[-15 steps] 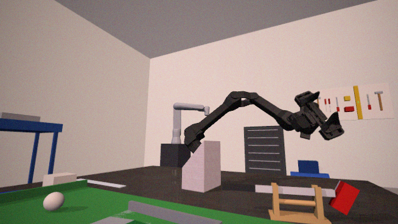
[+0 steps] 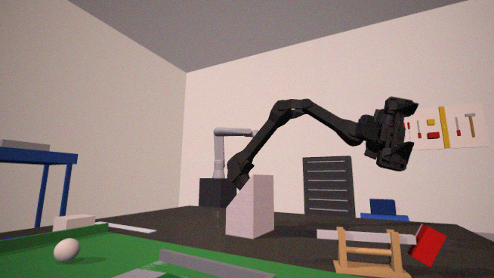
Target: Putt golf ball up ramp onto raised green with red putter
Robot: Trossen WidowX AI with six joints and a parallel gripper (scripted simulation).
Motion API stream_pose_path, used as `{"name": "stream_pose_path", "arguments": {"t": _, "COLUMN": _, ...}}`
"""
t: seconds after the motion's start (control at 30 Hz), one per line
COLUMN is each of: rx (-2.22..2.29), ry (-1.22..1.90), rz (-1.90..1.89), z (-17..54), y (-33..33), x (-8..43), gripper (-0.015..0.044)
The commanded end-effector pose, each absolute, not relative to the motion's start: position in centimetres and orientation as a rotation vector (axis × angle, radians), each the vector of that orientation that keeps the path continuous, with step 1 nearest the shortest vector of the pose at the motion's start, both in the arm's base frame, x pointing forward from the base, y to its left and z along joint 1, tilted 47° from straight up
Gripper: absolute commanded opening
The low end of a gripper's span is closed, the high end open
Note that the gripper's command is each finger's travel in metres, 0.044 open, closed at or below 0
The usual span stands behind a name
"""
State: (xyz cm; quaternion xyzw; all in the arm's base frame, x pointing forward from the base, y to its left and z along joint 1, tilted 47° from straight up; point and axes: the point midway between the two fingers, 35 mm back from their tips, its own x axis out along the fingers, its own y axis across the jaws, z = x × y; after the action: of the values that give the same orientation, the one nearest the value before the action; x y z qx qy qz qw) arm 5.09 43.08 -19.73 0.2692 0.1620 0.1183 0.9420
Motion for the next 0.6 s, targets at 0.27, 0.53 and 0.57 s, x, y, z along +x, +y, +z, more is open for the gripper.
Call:
{"name": "stream_pose_path", "arguments": {"t": 0.27, "rx": -0.533, "ry": 0.585, "rz": 0.136, "z": -20.0, "y": 37.1, "x": 16.4, "gripper": 0.044}}
{"name": "stream_pose_path", "arguments": {"t": 0.53, "rx": -0.966, "ry": 0.8, "rz": 0.182, "z": -19.8, "y": 32.5, "x": 20.0, "gripper": 0.044}}
{"name": "stream_pose_path", "arguments": {"t": 0.57, "rx": -1.016, "ry": 0.83, "rz": 0.195, "z": -19.7, "y": 31.9, "x": 20.4, "gripper": 0.044}}
